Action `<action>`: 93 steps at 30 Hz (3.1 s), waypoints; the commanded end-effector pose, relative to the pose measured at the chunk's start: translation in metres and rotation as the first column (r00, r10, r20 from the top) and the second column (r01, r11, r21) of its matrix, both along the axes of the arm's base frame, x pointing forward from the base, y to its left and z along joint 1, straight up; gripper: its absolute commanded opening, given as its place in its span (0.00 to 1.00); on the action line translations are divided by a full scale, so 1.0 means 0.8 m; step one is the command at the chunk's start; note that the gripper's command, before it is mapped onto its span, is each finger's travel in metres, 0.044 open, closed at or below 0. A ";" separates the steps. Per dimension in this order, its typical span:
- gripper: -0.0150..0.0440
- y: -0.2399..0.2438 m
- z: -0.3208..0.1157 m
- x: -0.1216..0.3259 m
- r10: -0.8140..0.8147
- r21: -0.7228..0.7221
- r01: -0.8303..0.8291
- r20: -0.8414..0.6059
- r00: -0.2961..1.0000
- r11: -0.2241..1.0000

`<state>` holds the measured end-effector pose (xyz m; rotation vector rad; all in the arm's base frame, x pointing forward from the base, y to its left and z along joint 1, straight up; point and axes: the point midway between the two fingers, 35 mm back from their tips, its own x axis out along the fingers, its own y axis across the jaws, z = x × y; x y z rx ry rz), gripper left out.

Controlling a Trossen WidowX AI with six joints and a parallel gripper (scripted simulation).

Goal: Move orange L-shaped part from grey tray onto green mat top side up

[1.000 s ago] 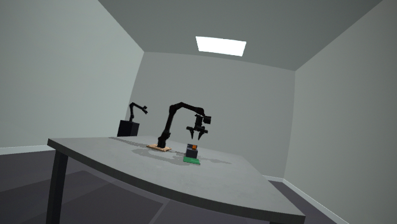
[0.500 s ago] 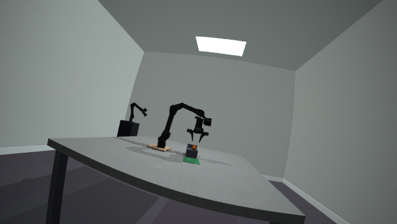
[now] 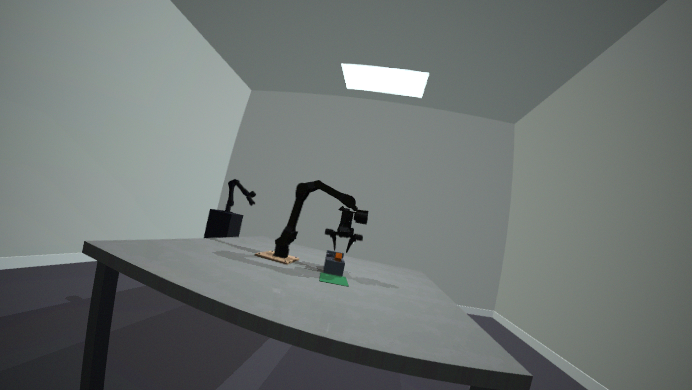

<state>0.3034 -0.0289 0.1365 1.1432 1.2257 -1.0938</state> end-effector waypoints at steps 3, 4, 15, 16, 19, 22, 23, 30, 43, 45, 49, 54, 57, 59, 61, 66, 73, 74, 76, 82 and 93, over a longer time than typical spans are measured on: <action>0.73 -0.001 -0.017 -0.002 -0.004 -0.002 0.004 -0.013 1.000 1.000; 0.73 -0.001 -0.019 -0.002 -0.004 -0.002 0.004 -0.013 1.000 1.000; 0.73 -0.001 -0.041 -0.002 -0.004 -0.002 0.004 -0.014 1.000 1.000; 0.73 -0.001 -0.043 -0.002 -0.004 -0.002 0.004 -0.014 1.000 1.000; 0.73 -0.001 -0.048 -0.002 -0.004 -0.002 0.004 -0.014 1.000 1.000; 0.73 -0.001 -0.048 -0.002 -0.004 -0.002 0.004 -0.014 1.000 1.000; 0.73 -0.001 -0.048 -0.002 -0.004 -0.002 0.004 -0.014 1.000 1.000; 0.57 0.000 -0.043 0.000 0.000 0.000 0.000 -0.003 1.000 1.000; 0.39 0.000 -0.043 0.000 0.000 0.000 0.000 -0.003 1.000 1.000; 0.30 0.000 -0.043 0.000 0.000 0.000 0.000 -0.003 1.000 1.000; 0.25 0.000 -0.043 0.000 0.000 0.000 0.000 -0.003 1.000 1.000; 0.25 0.000 -0.038 0.000 -0.001 0.000 0.001 -0.005 1.000 1.000; 0.25 0.000 -0.033 -0.001 -0.002 -0.001 0.002 -0.007 1.000 1.000; 0.25 0.000 -0.029 -0.001 -0.002 -0.001 0.002 -0.009 1.000 1.000; 0.25 0.000 -0.025 -0.002 -0.003 -0.001 0.003 -0.010 1.000 1.000; 0.25 0.000 -0.015 -0.002 -0.003 -0.002 0.003 -0.012 1.000 1.000; 0.25 0.000 -0.001 -0.003 -0.004 -0.002 0.004 -0.013 1.000 1.000; 0.25 0.000 0.001 -0.003 -0.004 -0.002 0.004 -0.013 1.000 1.000; 0.25 0.000 0.004 -0.003 -0.004 -0.002 0.004 -0.013 1.000 1.000; 0.25 0.000 0.016 -0.004 -0.004 -0.002 0.004 -0.013 1.000 1.000; 0.25 0.000 0.038 -0.005 -0.004 -0.002 0.004 -0.014 1.000 1.000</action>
